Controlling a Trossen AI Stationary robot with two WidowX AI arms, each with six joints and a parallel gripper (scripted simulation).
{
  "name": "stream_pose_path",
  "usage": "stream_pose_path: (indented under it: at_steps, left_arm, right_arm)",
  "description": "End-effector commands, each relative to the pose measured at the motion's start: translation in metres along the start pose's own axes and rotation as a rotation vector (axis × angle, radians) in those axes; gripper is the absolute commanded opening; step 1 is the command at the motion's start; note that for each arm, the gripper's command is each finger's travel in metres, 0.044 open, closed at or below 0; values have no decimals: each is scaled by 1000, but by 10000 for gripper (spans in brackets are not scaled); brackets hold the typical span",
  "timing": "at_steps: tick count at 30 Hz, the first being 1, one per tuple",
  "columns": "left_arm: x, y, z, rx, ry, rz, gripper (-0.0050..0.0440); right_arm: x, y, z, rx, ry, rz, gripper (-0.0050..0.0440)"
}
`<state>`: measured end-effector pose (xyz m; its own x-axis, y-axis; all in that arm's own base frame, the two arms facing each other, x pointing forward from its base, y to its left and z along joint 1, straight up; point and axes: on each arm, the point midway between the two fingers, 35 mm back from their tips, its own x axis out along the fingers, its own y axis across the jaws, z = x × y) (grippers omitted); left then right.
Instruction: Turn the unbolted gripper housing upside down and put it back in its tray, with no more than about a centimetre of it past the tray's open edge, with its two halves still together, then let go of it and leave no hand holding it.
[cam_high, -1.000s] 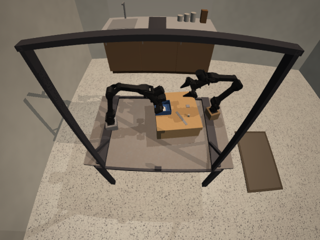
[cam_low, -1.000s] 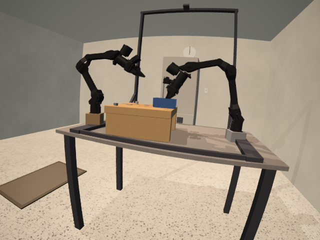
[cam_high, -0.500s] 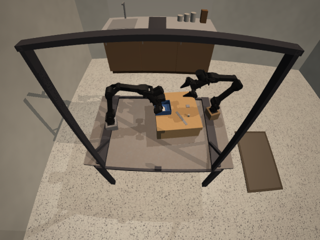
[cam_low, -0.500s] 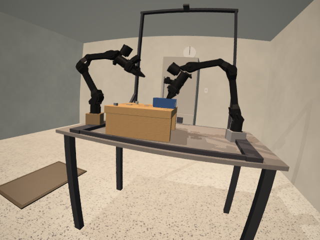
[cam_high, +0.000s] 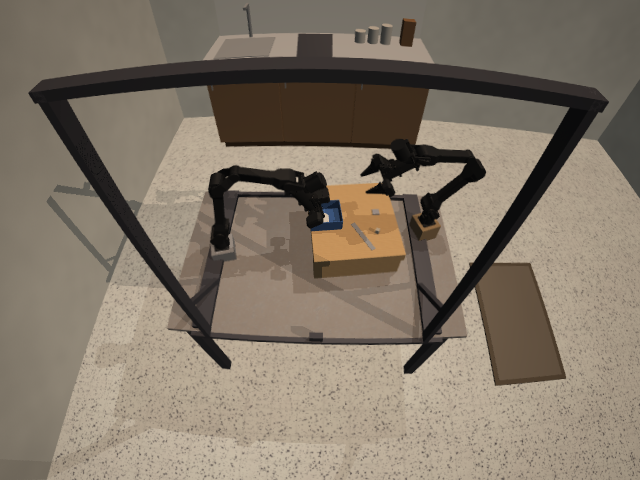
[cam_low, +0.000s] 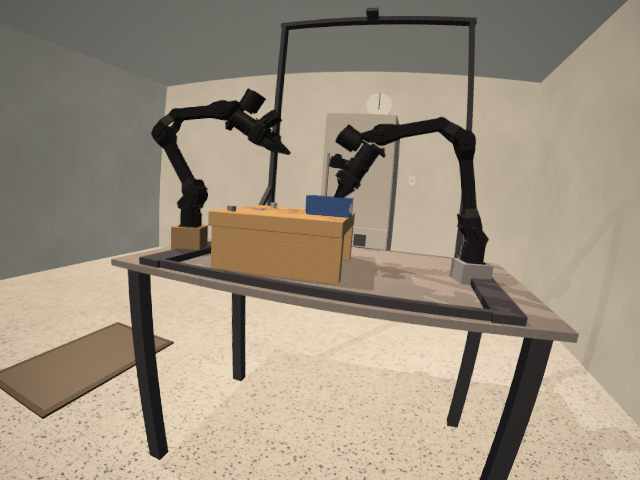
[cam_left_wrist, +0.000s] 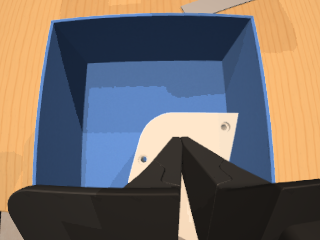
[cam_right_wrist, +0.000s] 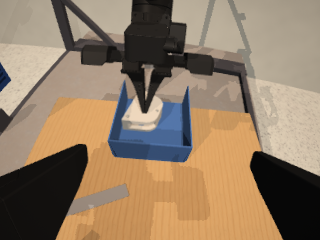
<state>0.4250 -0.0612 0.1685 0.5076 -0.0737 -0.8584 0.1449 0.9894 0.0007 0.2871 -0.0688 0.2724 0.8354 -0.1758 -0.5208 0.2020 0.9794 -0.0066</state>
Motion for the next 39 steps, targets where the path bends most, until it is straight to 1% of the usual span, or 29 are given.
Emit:
stream_pose_path:
  at_steps: [1, 39]
  left_arm:
    - [-8, 0, 1, -5, -18, 2, 0]
    - [-14, -2, -10, -5, -17, 2, 0]
  right_arm:
    - [-4, 0, 5, 5, -19, 3, 440]
    - [-4, 0, 5, 5, -19, 3, 440]
